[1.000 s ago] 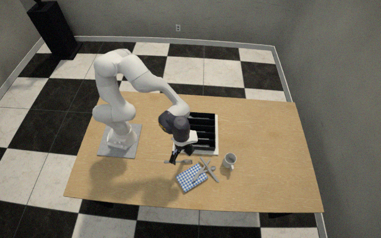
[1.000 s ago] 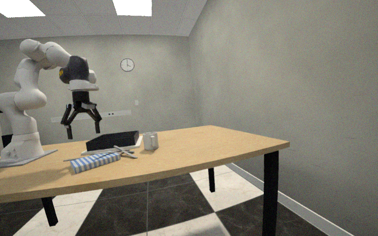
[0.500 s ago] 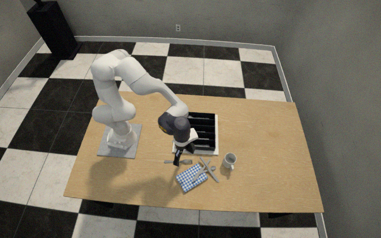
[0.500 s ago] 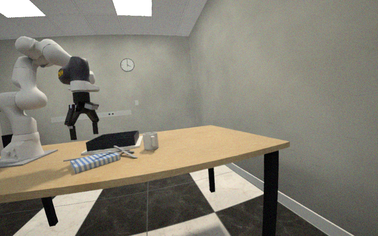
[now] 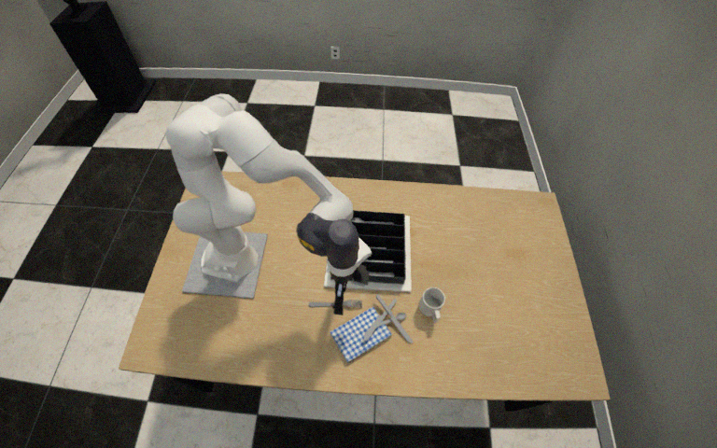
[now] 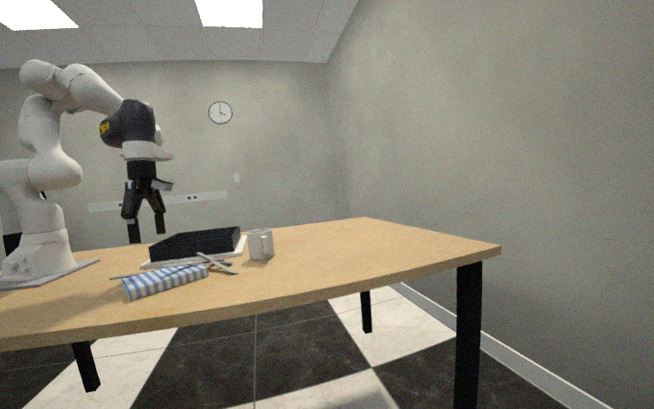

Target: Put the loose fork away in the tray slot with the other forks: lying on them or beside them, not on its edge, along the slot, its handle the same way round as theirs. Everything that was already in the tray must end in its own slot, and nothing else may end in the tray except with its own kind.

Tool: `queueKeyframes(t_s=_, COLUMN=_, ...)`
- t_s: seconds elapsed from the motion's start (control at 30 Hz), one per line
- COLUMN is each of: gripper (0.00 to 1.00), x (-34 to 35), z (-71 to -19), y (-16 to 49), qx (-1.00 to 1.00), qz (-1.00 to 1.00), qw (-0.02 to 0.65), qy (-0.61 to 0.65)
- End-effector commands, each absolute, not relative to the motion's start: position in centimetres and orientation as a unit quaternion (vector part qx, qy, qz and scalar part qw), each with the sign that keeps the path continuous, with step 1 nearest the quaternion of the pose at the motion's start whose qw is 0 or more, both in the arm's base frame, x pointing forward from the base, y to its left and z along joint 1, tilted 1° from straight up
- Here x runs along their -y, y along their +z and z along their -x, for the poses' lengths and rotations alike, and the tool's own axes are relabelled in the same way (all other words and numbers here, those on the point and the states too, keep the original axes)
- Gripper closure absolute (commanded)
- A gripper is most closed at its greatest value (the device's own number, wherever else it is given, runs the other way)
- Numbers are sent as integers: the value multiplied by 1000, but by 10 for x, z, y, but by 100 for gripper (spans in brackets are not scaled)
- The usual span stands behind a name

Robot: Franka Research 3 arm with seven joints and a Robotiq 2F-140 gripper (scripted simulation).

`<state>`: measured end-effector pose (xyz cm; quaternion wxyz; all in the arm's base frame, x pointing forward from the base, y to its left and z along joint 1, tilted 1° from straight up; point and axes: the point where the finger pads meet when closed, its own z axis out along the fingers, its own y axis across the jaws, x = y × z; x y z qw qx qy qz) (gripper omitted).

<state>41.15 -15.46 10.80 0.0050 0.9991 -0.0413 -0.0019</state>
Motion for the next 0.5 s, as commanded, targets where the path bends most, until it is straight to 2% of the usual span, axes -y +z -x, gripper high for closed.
queueKeyframes(t_s=0.0, gripper=0, x=156, z=-412, y=107, qx=-25, qz=-1000, qw=5, qy=4)
queueKeyframes(t_s=0.07, gripper=0, x=156, z=-412, y=107, qx=-25, qz=-1000, qw=5, qy=4)
queueKeyframes(t_s=0.1, gripper=75, x=156, z=-412, y=107, qx=-25, qz=-1000, qw=5, qy=4)
queueKeyframes(t_s=0.47, gripper=75, x=156, z=-412, y=107, qx=-25, qz=-1000, qw=5, qy=4)
